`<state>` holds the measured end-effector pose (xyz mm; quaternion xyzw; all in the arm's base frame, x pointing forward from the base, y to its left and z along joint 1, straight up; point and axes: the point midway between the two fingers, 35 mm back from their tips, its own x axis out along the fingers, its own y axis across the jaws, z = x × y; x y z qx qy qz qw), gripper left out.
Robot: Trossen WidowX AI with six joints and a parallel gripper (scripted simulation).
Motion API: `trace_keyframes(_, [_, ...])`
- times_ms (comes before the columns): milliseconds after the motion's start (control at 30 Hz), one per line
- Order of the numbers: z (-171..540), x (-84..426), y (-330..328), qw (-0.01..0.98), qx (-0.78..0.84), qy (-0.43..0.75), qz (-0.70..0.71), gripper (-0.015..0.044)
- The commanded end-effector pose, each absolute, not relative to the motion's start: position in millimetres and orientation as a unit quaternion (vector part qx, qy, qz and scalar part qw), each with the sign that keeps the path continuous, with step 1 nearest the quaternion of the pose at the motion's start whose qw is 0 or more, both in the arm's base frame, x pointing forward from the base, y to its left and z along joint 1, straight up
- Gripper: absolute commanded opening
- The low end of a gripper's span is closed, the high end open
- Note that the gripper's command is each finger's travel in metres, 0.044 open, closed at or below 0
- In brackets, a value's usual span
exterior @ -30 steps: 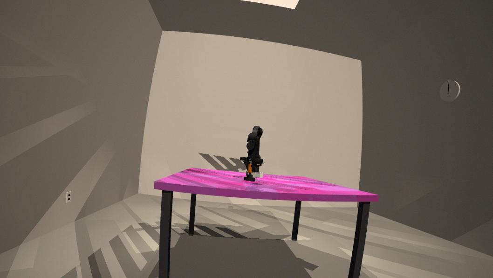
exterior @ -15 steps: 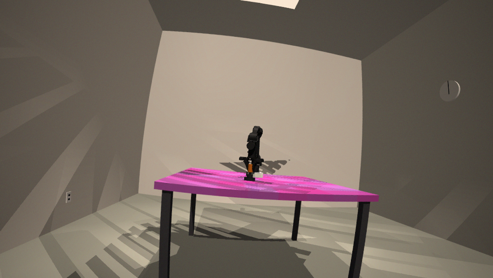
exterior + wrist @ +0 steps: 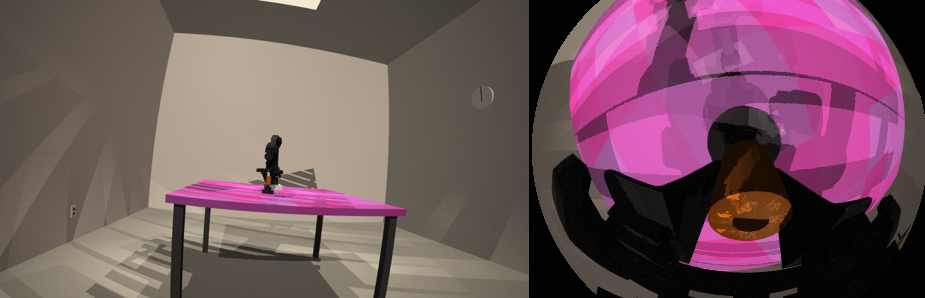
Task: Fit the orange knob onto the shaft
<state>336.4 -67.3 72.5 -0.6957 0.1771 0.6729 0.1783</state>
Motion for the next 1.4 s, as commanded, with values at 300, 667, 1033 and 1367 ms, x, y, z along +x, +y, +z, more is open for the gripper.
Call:
trace_keyframes(300, [71.1, 336.5, -67.2, 0.177, -0.698, 0.175, 0.671, 0.0])
trace_keyframes(667, [75.6, 333.0, -66.6, 0.18, -0.697, 0.178, 0.671, 0.0])
trace_keyframes(1033, [76.8, 332.9, -66.8, 0.373, -0.616, 0.363, 0.591, 0.0])
trace_keyframes(1367, [74.7, 335.5, -68.0, 0.561, -0.451, 0.544, 0.431, 0.0])
